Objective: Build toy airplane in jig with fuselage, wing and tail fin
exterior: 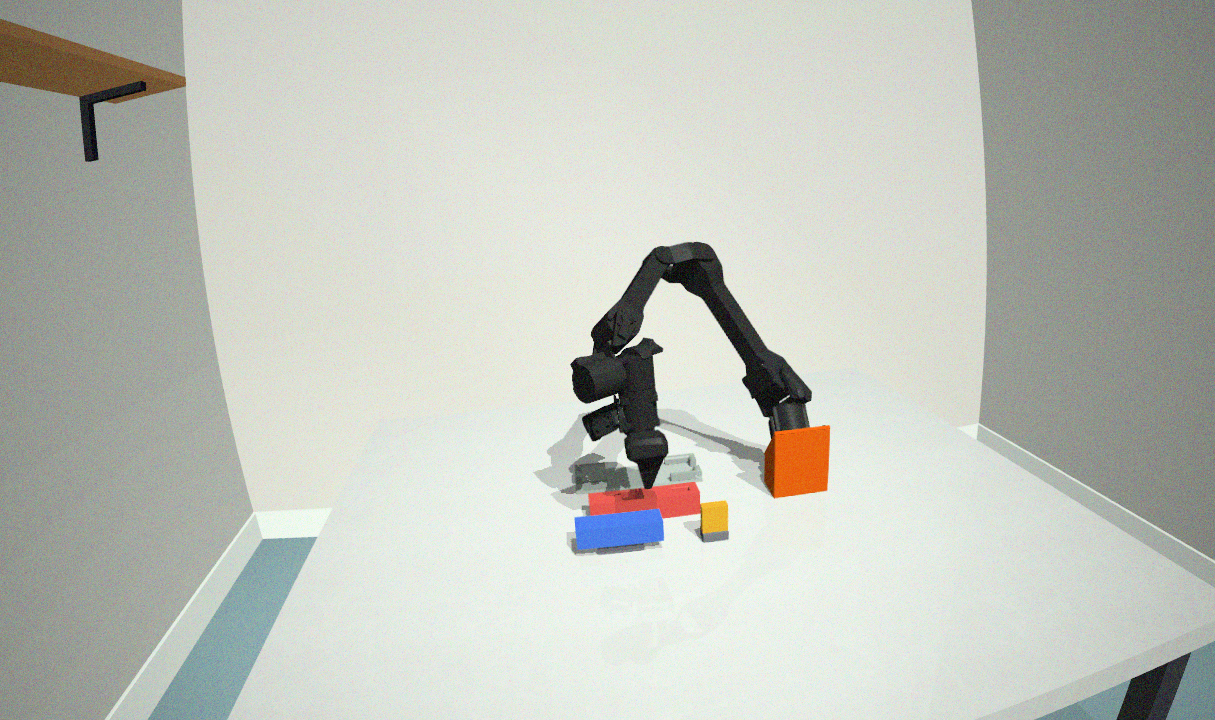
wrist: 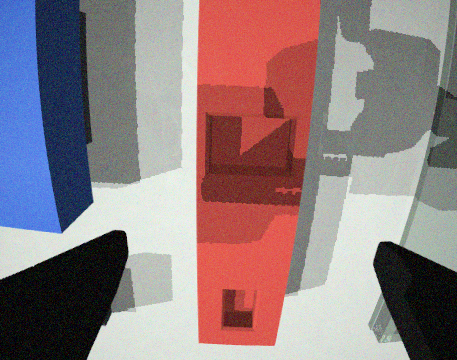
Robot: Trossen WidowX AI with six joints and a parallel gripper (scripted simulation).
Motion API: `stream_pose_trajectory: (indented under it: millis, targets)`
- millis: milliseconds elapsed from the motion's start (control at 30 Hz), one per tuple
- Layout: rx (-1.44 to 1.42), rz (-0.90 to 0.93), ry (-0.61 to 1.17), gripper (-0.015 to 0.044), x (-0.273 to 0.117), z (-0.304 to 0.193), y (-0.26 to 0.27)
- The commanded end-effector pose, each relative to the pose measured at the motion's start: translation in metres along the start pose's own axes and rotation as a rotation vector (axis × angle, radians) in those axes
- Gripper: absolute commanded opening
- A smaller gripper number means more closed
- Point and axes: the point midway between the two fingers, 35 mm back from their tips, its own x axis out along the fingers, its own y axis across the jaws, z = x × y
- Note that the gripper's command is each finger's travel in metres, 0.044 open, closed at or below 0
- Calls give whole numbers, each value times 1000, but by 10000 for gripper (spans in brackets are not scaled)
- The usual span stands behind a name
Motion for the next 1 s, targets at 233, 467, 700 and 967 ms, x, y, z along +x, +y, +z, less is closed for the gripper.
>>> stream_pose_trajectory:
  millis: [233,467,700,967]
  targets:
    - [-8,0,-15,440,19,2,2]
    - [-8,0,-14,440,31,3,2]
    - [-8,0,-15,440,42,3,2]
    - [-7,-2,-15,440,54,3,1]
